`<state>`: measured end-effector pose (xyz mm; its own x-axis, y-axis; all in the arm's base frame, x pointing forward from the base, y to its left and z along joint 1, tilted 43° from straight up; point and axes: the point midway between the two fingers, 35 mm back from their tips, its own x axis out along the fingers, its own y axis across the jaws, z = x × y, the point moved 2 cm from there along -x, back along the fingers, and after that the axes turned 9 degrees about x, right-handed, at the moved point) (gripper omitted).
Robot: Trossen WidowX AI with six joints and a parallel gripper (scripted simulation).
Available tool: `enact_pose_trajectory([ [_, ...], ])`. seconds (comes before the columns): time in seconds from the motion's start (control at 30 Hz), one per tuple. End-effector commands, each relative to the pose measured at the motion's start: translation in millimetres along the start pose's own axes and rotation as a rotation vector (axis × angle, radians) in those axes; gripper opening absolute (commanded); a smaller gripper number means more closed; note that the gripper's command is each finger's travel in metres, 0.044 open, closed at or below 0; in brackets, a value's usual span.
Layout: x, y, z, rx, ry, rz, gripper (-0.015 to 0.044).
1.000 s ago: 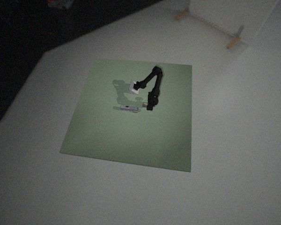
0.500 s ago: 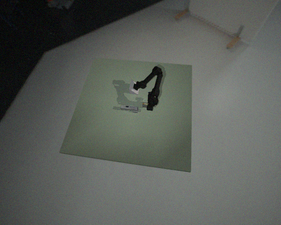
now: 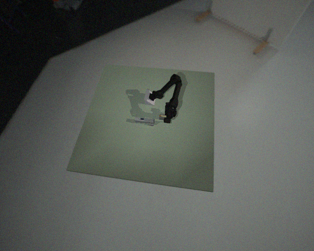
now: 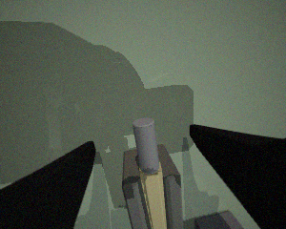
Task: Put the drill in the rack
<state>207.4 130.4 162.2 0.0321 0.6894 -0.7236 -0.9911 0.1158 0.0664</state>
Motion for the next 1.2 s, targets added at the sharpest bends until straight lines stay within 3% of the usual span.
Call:
enact_pose_trajectory([
  [0.0,-12,-1,0,-0.006,0.006,0.005,0.044],
  [0.47,-75,-2,1,-0.007,0.011,0.012,0.044],
  [0.6,-75,-2,4,0.001,0.024,-0.022,0.044],
  [0.9,-156,24,57,0.127,0.053,-0.426,0.044],
  [1.17,-228,86,94,0.267,-0.101,-0.8,0.044],
])
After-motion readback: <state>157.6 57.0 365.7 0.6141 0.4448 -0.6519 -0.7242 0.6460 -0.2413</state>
